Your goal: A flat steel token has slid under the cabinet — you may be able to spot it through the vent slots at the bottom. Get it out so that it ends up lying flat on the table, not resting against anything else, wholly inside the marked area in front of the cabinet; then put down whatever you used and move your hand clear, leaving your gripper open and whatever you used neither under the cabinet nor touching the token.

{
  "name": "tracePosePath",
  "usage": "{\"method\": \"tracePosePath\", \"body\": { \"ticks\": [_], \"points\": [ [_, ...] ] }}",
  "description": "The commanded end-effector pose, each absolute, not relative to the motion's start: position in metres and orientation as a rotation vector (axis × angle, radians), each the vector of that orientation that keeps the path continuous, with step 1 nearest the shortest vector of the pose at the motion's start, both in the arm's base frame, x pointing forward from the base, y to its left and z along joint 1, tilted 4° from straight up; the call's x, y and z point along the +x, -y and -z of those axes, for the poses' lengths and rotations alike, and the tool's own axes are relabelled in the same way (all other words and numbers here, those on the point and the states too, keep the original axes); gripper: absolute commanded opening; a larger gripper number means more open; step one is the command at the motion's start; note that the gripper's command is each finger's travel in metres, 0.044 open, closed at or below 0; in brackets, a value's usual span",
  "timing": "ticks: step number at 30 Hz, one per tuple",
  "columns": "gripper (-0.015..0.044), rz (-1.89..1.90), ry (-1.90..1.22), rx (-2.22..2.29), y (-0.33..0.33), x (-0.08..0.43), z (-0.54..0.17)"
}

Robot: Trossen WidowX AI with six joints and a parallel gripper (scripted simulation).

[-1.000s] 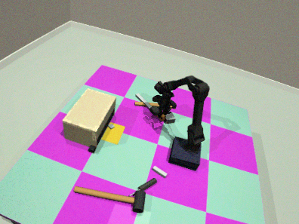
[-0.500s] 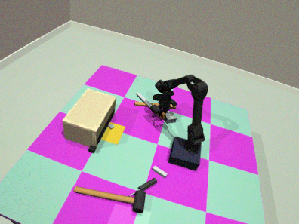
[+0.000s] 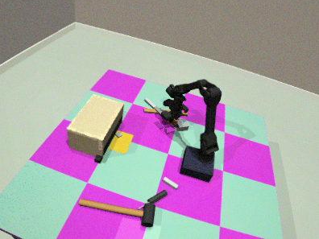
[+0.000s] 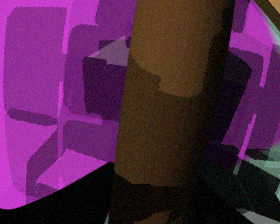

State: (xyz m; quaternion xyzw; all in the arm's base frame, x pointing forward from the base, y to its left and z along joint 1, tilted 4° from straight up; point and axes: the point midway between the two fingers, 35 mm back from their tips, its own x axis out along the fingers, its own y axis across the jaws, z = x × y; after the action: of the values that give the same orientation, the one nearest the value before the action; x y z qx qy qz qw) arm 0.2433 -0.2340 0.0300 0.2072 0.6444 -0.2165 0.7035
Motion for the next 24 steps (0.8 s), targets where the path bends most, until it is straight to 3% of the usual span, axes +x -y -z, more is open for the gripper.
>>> {"method": "tracePosePath", "body": {
  "ticks": [1, 24],
  "points": [
    [0.0000, 0.457, -1.429, 0.425, 0.2367, 0.2457, -0.0328],
    [0.0000, 0.323, -1.456, 0.278, 0.2368, 0.2457, -0.0328]
  ]
}}
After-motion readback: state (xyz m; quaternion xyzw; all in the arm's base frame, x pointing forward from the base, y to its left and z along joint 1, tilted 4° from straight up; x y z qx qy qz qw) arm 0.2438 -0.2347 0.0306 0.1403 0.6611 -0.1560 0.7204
